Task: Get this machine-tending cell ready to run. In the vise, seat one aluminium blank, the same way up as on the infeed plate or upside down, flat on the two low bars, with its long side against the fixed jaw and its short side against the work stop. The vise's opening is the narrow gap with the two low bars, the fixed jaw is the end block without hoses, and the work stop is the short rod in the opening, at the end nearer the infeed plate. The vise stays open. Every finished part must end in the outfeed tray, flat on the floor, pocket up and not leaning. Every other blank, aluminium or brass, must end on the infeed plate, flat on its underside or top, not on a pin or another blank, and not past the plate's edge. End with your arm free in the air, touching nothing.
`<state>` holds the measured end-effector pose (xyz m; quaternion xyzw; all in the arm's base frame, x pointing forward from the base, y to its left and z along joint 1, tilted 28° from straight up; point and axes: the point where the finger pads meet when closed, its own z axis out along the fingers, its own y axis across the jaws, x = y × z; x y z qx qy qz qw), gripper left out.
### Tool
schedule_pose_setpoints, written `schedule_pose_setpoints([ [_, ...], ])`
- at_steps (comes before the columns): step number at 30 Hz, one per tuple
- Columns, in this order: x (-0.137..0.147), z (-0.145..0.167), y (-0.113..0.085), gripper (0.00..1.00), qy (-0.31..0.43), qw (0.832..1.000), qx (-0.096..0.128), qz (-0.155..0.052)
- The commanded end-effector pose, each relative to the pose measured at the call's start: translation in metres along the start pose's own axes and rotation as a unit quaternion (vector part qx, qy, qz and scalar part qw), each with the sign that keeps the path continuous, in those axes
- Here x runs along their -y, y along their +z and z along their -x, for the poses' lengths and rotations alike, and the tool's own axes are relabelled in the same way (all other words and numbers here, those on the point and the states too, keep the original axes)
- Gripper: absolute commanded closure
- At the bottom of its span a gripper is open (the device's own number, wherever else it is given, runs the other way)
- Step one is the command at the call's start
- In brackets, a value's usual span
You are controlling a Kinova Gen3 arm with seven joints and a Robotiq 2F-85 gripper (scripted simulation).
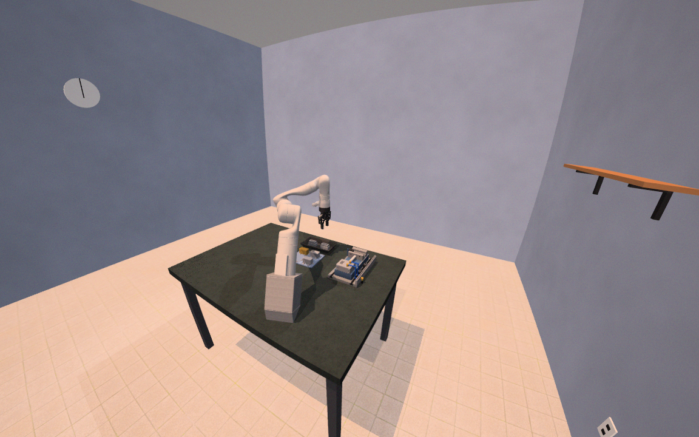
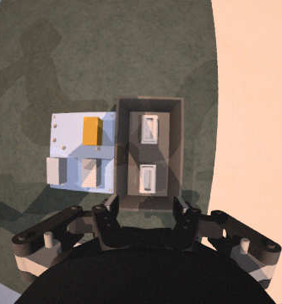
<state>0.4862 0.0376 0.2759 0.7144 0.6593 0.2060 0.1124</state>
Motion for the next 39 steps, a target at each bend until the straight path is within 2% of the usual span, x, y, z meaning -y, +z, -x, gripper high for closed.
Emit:
schedule_pose_setpoints([
  [1, -0.0028, -0.0001, -0.0078, 0.33, 0.001, 1.0, -0.003, 0.005],
  [8, -0.0028, 0.0, -0.0096, 0.33, 0.001, 1.0, -0.003, 0.005],
  [9, -0.0028, 0.0, -0.0096, 1.0, 0.001, 1.0, -0.003, 0.005],
  [39, -0.0028, 0.0, -0.0096, 1.0, 0.001, 1.0, -0.003, 0.005],
])
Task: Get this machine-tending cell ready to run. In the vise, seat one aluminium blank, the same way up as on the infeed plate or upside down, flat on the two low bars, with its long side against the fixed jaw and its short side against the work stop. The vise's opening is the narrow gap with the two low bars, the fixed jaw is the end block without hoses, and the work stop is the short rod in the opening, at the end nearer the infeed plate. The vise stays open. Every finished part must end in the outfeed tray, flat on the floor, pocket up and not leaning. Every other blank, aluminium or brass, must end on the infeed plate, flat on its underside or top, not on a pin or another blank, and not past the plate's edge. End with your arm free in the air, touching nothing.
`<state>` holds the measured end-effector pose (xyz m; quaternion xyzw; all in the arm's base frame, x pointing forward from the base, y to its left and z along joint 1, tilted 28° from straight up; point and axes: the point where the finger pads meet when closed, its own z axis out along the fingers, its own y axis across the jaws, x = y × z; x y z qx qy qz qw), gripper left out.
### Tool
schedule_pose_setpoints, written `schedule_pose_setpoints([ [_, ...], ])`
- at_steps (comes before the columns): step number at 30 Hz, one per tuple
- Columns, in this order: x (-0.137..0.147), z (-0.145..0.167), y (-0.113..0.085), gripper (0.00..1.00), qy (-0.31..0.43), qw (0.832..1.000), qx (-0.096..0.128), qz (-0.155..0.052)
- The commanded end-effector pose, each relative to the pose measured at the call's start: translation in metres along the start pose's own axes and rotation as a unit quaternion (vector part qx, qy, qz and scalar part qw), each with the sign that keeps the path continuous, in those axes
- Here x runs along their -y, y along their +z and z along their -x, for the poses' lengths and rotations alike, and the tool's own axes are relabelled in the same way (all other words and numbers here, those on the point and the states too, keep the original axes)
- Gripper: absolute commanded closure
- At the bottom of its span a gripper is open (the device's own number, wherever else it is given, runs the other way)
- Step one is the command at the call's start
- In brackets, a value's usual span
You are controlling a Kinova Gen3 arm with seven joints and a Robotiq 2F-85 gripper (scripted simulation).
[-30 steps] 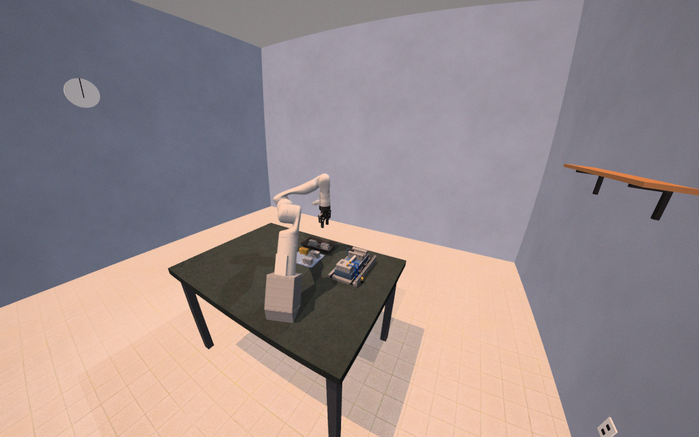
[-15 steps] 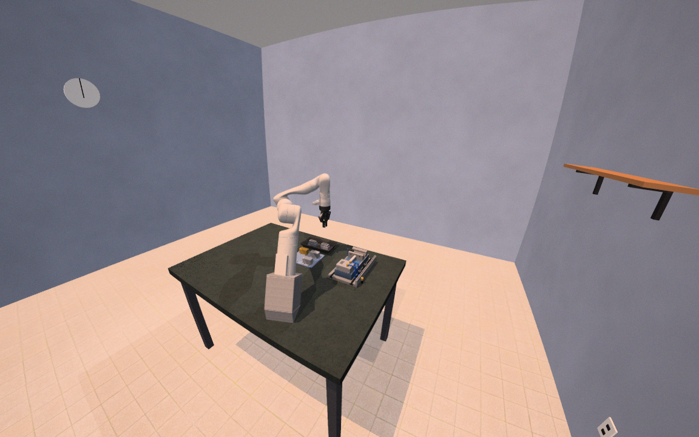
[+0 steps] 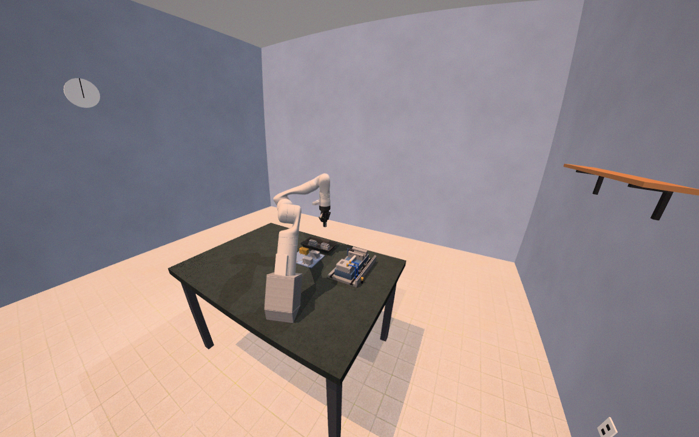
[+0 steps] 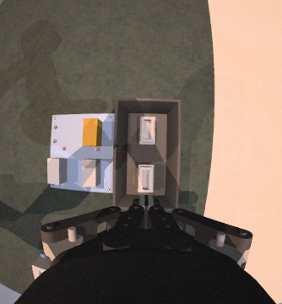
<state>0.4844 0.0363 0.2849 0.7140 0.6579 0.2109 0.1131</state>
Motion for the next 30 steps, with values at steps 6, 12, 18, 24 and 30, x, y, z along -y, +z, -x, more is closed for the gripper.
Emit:
schedule_pose_setpoints([
  [6, 0.001, 0.0, -0.001, 1.0, 0.0, 1.0, 0.0, 0.001],
  [12, 0.031, 0.006, -0.005, 1.0, 0.001, 1.0, 0.008, 0.003],
  [18, 0.075, 0.01, -0.009, 1.0, 0.002, 1.0, 0.014, 0.005],
  [24, 0.154, 0.005, -0.007, 1.0, 0.002, 1.0, 0.012, 0.003],
  [30, 0.205, -0.006, 0.0, 1.0, 0.0, 1.0, 0.001, 0.0],
])
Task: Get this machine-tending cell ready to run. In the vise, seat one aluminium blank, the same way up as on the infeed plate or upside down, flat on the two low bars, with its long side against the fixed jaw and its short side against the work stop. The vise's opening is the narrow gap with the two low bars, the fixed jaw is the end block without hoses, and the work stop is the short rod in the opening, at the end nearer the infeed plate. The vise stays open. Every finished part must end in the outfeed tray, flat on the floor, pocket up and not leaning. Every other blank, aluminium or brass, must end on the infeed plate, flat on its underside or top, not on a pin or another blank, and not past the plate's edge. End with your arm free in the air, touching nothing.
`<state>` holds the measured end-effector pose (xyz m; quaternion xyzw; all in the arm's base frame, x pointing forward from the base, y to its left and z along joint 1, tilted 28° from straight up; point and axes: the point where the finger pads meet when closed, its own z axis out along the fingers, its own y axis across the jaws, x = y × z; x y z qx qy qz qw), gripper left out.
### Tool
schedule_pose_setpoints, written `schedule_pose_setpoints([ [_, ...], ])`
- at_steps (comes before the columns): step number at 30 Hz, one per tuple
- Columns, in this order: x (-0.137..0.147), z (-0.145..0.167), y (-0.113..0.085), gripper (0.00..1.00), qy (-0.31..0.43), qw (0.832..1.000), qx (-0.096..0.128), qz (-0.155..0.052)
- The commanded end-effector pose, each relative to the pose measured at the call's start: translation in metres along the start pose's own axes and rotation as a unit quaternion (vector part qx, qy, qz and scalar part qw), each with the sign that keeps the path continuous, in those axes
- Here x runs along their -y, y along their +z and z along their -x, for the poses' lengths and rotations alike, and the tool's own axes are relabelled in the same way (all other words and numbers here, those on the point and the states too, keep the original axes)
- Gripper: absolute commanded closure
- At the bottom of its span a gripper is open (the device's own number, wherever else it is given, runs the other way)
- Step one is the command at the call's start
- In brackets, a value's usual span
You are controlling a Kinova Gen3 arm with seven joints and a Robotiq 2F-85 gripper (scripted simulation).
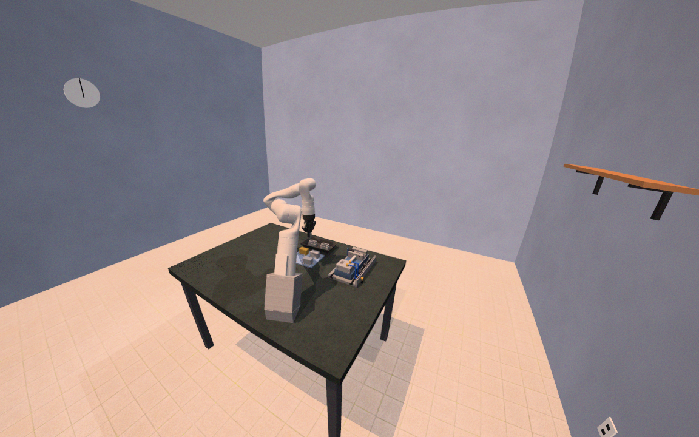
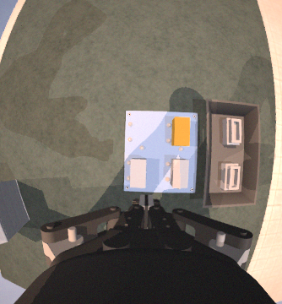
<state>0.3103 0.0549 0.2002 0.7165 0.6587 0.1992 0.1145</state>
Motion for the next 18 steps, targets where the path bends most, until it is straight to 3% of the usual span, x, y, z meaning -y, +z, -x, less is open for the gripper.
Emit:
schedule_pose_setpoints([
  [1, 0.0146, -0.0095, 0.0017, 1.0, 0.0, 1.0, -0.01, 0.007],
  [7, 0.0189, -0.0108, 0.0025, 1.0, 0.0, 1.0, -0.011, 0.007],
  [8, 0.0189, -0.0108, 0.0025, 0.33, 0.0, 1.0, -0.011, 0.007],
  [18, 0.0189, -0.0108, 0.0025, 0.33, 0.0, 1.0, -0.011, 0.007],
])
